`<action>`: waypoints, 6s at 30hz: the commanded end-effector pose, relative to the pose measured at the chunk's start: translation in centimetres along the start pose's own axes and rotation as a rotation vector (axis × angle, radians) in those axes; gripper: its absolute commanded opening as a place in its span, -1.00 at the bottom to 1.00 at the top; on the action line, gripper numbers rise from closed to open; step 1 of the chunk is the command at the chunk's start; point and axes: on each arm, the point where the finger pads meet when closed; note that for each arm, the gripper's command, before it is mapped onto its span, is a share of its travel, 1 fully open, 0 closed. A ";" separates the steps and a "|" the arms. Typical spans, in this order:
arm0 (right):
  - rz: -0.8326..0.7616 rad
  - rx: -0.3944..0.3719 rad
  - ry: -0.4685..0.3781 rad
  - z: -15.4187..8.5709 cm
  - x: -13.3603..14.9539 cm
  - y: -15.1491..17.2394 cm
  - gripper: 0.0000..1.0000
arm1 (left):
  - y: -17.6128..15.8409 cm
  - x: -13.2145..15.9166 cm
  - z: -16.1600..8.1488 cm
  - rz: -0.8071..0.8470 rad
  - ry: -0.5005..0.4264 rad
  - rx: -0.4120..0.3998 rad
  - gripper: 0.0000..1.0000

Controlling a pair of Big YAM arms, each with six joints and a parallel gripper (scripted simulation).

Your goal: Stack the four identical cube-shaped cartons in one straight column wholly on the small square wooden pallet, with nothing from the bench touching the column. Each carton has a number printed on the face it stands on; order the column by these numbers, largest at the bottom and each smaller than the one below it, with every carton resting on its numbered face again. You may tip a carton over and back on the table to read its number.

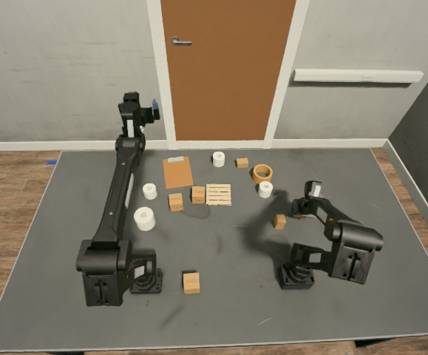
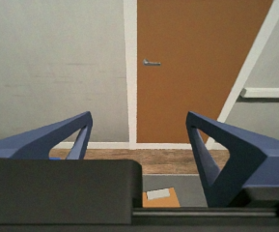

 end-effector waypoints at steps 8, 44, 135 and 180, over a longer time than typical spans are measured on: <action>0.011 -0.006 -0.004 1.7 1.4 0.0 0.09 | 0.8 -2.6 -0.2 0.014 -0.041 -0.011 1.00; 0.011 -0.008 -0.019 3.5 1.8 -0.1 0.09 | 0.8 -2.6 -0.2 0.014 -0.041 -0.011 1.00; -1.333 -0.877 0.073 -7.7 2.6 43.0 0.66 | 0.8 -2.6 -0.2 0.014 -0.041 -0.011 1.00; -1.676 -0.595 0.311 -0.4 12.3 46.3 0.66 | 0.8 -2.6 -0.2 0.014 -0.041 -0.011 1.00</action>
Point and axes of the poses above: on each arm, the point where the finger pads meet when closed, its own z axis out along the fingers, its own y axis across the jaws, x = y × z, and after that the axes turned 15 degrees about z, right-handed
